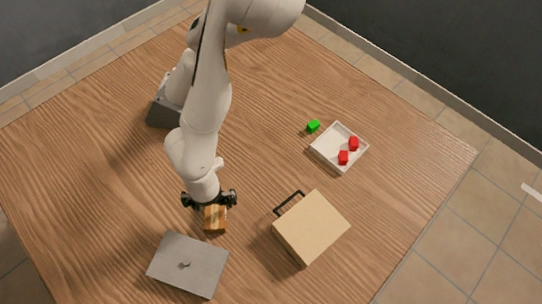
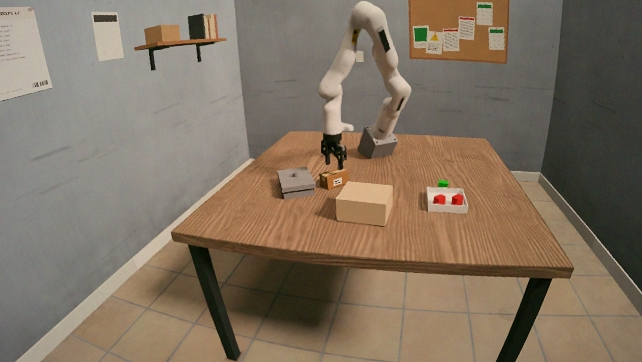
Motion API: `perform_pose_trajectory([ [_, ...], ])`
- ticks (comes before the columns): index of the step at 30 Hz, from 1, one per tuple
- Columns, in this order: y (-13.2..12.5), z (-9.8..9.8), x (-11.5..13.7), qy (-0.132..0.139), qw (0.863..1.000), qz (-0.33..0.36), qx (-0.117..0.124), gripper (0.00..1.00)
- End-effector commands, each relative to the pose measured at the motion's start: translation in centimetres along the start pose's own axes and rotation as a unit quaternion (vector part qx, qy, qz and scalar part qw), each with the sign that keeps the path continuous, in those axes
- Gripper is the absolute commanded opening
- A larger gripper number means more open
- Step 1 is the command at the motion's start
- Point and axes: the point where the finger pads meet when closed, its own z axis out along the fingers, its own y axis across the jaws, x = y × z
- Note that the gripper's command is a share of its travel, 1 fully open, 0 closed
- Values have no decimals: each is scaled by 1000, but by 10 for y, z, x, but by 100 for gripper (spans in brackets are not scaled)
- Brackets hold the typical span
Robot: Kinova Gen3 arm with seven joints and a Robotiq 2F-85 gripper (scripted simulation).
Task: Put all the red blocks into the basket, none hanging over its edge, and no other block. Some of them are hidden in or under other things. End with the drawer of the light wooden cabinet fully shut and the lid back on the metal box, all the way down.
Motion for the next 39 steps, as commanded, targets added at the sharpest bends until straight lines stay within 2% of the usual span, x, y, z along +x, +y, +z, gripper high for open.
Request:
perform_pose_trajectory([
  [1, -3, 0, 0, -1, 1000, 1, 1, 93],
  [23, -3, 1, -3, -3, 1000, 1, 1, 93],
  [39, -4, 12, -2, -1, 1000, 1, 1, 93],
])
